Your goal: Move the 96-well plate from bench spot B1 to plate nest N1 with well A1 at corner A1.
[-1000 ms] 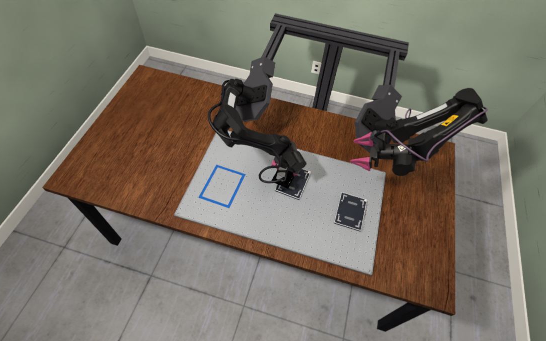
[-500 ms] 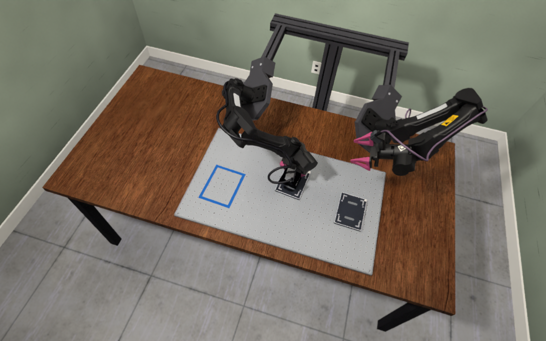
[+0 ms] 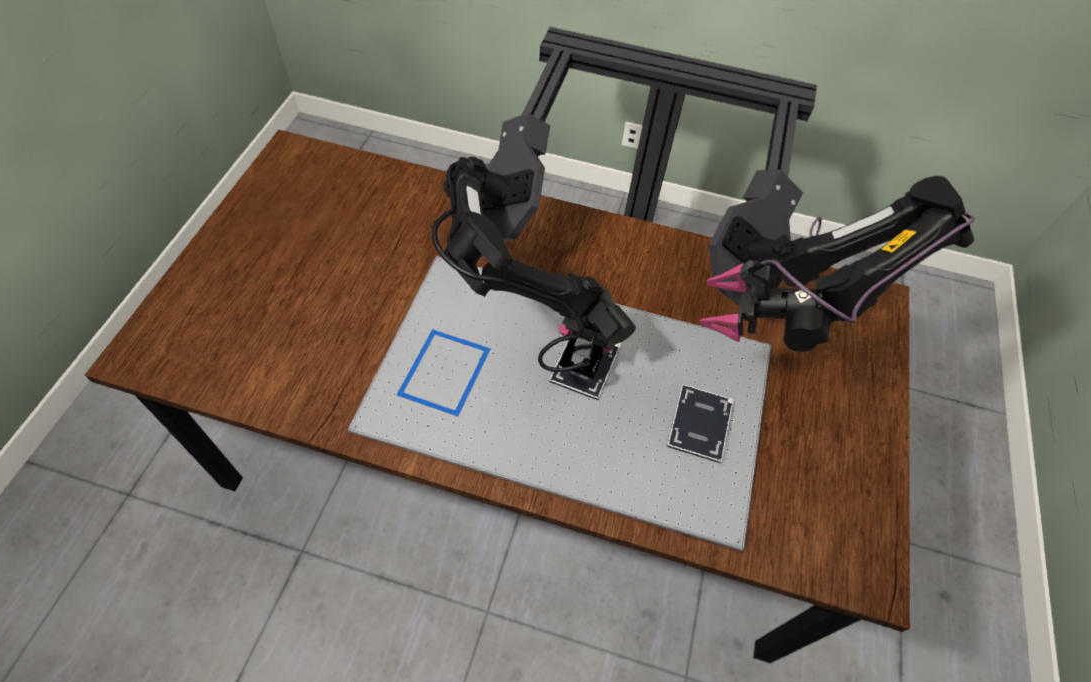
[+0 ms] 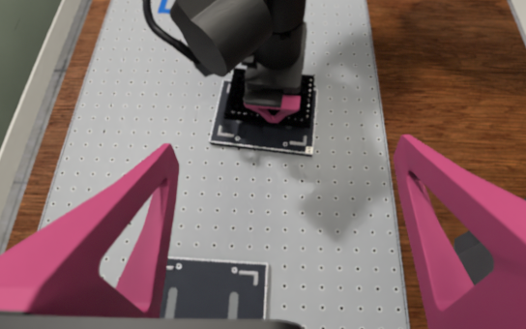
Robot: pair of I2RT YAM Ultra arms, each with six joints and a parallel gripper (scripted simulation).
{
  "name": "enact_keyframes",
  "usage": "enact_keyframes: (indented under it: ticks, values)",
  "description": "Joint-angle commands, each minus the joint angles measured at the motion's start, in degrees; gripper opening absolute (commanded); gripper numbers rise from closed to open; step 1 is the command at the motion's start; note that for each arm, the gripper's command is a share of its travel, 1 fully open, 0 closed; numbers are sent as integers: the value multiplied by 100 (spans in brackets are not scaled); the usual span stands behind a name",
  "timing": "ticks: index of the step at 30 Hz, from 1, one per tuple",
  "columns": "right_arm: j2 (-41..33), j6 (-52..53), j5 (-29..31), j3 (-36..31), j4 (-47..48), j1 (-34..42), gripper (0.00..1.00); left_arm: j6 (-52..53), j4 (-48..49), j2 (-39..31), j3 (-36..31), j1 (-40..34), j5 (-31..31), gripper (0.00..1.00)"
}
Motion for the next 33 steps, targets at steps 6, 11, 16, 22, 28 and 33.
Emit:
enact_keyframes:
  ticks: [6, 11, 16, 22, 28, 33]
  values:
    - [14, -132, 79, 385, -20, 159, 79, 60, -120, -119, -84, 14, 135, 100]
    - [165, -338, 126, 335, 270, 34, 79, 60, -120, -119, -84, 14, 135, 100]
    - [107, -351, 125, 323, 292, 34, 79, 60, -120, -119, -84, 14, 135, 100]
    - [108, -357, 124, 320, 301, 33, 79, 60, -120, -119, -84, 14, 135, 100]
    - [101, -362, 123, 375, 314, 70, 79, 60, -120, -119, -84, 14, 135, 100]
    - [118, -445, 145, 304, 442, 2, 79, 60, -120, -119, -84, 14, 135, 100]
